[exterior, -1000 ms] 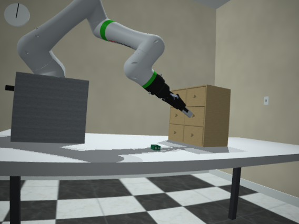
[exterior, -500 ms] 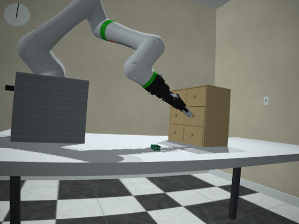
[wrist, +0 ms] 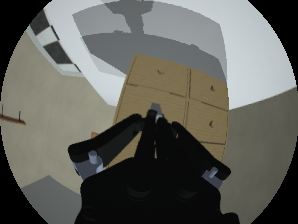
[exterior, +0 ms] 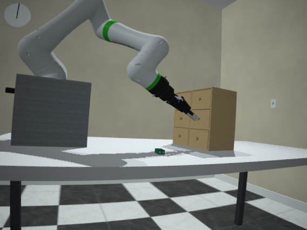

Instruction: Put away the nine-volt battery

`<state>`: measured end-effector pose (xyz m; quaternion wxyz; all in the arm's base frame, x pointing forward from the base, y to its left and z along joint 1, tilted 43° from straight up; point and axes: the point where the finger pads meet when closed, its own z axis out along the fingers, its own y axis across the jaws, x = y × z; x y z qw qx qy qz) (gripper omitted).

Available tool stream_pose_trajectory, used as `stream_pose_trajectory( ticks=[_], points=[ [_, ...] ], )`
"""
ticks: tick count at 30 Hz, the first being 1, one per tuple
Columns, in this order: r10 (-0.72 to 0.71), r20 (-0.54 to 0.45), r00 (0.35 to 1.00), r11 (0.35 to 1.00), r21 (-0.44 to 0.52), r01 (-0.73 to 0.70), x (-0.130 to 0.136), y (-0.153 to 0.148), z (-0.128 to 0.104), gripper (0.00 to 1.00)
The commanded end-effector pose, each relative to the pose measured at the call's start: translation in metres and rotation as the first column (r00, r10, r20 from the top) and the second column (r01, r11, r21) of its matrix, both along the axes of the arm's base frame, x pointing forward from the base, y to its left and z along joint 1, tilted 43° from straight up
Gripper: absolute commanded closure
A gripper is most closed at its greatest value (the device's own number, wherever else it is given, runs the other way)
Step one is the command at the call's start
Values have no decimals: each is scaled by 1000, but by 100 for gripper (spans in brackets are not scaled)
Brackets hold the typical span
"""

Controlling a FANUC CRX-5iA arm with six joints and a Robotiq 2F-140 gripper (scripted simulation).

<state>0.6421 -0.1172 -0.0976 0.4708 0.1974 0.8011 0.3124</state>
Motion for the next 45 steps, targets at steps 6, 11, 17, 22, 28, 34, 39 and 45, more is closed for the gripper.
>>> stream_pose_trajectory(
  ticks=[6,11,17,22,28,34,39,45],
  points=[
    [0,0,1000,1000,0,0,0,0,0,100],
    [0,0,1000,1000,0,0,-10,0,0,100],
    [0,0,1000,1000,0,0,-39,1,0,100],
    [0,0,1000,1000,0,0,-48,1,0,100],
    [0,0,1000,1000,0,0,-52,1,0,100],
    [0,0,1000,1000,0,0,-76,-5,7,100],
    [0,0,1000,1000,0,0,-90,-8,11,100],
    [0,0,1000,1000,0,0,-100,-11,14,100]
  ],
)
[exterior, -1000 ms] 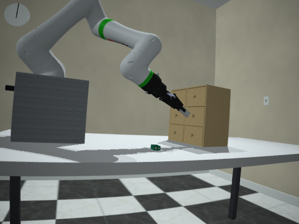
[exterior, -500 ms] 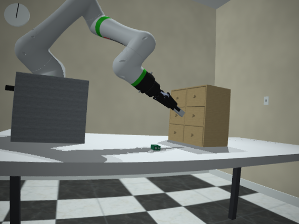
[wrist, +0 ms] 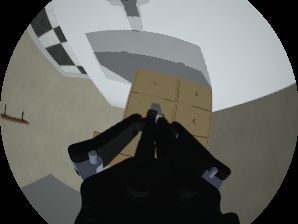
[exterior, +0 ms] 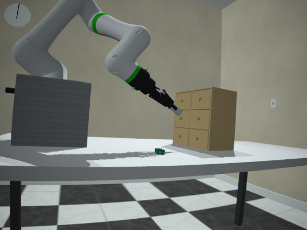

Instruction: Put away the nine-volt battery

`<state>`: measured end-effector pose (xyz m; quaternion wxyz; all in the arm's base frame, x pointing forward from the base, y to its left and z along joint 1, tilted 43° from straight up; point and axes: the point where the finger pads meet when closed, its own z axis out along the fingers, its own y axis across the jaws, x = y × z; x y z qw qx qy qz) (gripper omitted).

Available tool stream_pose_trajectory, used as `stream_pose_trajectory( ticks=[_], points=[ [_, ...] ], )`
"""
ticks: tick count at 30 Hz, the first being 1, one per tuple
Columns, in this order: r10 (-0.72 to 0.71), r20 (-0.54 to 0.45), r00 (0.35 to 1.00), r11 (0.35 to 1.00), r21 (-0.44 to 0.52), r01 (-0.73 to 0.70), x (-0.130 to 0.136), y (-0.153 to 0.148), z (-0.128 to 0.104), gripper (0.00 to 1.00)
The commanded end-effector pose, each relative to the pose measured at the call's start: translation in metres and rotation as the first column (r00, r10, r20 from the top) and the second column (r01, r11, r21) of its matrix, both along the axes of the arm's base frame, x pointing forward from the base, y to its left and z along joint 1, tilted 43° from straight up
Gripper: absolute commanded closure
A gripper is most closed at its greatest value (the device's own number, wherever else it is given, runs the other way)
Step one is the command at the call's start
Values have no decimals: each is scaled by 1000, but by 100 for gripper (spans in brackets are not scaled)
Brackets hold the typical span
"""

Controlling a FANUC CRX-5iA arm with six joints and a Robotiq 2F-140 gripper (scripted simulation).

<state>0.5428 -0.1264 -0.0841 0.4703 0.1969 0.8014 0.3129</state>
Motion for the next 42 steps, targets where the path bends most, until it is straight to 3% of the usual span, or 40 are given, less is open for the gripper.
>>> stream_pose_trajectory(
  ticks=[1,13,28,36,42],
  points=[
    [-2,1,1000,1000,-1,2,-1,-1,1,100],
    [18,-19,1000,1000,1,-18,-4,-3,3,100],
    [136,-144,980,991,14,-135,-21,-14,15,100],
    [264,-278,924,964,46,-262,-40,-26,28,100],
    [383,-402,832,921,96,-378,-60,-38,42,100]
  ],
)
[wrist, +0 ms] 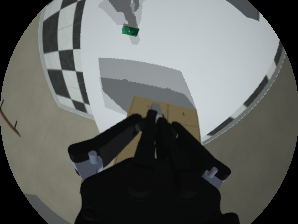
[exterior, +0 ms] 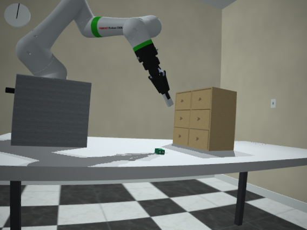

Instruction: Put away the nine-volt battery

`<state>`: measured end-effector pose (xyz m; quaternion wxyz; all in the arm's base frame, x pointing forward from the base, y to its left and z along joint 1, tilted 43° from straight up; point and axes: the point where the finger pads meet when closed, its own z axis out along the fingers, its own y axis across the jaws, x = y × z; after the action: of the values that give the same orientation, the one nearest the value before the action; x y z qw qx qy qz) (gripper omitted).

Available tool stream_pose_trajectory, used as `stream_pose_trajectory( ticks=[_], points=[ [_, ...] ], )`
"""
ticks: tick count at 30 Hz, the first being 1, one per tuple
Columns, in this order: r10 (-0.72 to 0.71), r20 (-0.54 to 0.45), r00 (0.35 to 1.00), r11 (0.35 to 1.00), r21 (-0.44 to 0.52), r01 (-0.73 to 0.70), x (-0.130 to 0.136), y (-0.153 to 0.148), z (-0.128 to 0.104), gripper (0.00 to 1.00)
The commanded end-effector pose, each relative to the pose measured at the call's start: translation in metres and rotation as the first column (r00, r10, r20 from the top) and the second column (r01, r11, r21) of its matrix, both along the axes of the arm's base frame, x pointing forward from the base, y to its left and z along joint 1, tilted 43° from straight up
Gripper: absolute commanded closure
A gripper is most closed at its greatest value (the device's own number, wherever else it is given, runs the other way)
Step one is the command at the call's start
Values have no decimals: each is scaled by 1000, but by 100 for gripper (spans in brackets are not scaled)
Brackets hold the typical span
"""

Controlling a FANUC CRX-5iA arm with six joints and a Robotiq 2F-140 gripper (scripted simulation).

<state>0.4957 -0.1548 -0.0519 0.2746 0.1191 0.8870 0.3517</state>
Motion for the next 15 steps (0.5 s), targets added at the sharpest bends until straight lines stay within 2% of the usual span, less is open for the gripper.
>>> stream_pose_trajectory(
  ticks=[1,3,9,15],
  points=[
    [108,-120,987,994,6,-109,-16,-12,12,100],
    [108,-120,987,994,6,-109,-16,-12,12,100],
    [247,-265,932,968,37,-246,-37,-25,26,100],
    [334,-355,873,941,69,-332,-51,-34,36,100]
  ],
)
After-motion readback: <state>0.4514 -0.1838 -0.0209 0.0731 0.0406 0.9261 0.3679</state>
